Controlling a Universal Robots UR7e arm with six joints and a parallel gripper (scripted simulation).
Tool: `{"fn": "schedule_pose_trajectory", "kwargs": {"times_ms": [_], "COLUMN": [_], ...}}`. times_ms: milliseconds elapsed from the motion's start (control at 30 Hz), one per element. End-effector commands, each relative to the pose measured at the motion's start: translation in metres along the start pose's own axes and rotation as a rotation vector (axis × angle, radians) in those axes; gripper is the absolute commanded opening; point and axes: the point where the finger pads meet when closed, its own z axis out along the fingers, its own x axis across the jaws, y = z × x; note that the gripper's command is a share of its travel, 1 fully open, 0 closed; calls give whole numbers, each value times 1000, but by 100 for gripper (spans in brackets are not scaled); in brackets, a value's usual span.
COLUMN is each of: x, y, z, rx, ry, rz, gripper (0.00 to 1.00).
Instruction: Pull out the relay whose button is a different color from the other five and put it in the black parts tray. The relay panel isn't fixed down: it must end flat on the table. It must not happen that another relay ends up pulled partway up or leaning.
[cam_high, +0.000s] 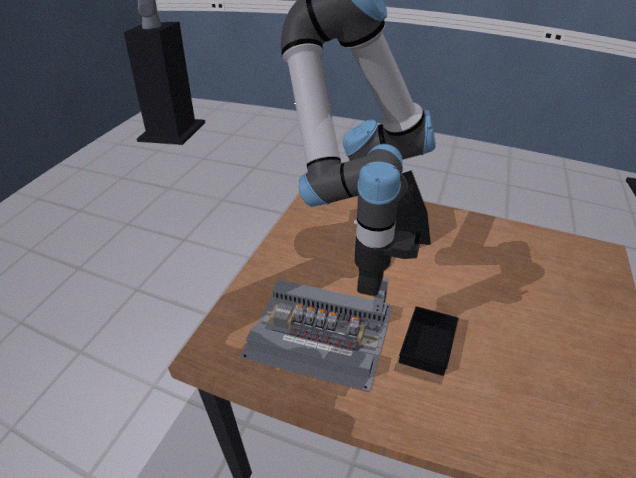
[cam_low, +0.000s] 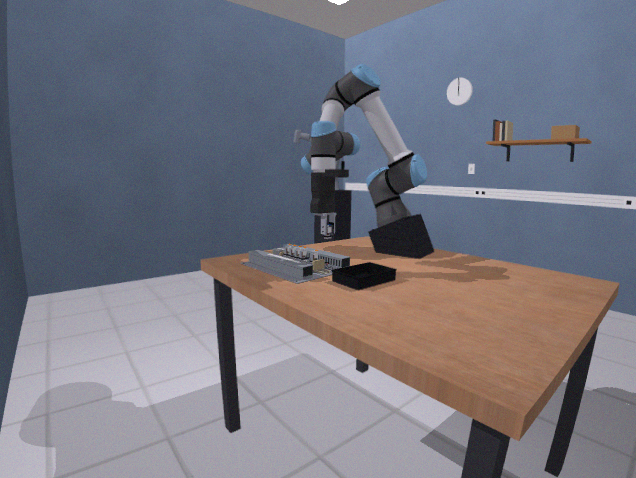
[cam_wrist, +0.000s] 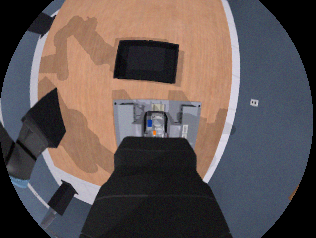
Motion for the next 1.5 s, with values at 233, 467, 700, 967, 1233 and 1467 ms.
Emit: {"fn": "schedule_pose_trajectory", "kwargs": {"times_ms": [233, 467, 700, 967, 1233, 1467], "x": [-13, -20, -23, -25, -25, -25], "y": [-67, -101, -117, -129, -130, -130], "z": [1, 1, 1, 1, 1, 1], "rx": [-2, -2, -2, -2, -2, -2], "ry": [-2, -2, -2, -2, -2, -2], "rz": [5, 5, 5, 5, 5, 5], "gripper": [0, 0, 0, 0, 0, 0]}}
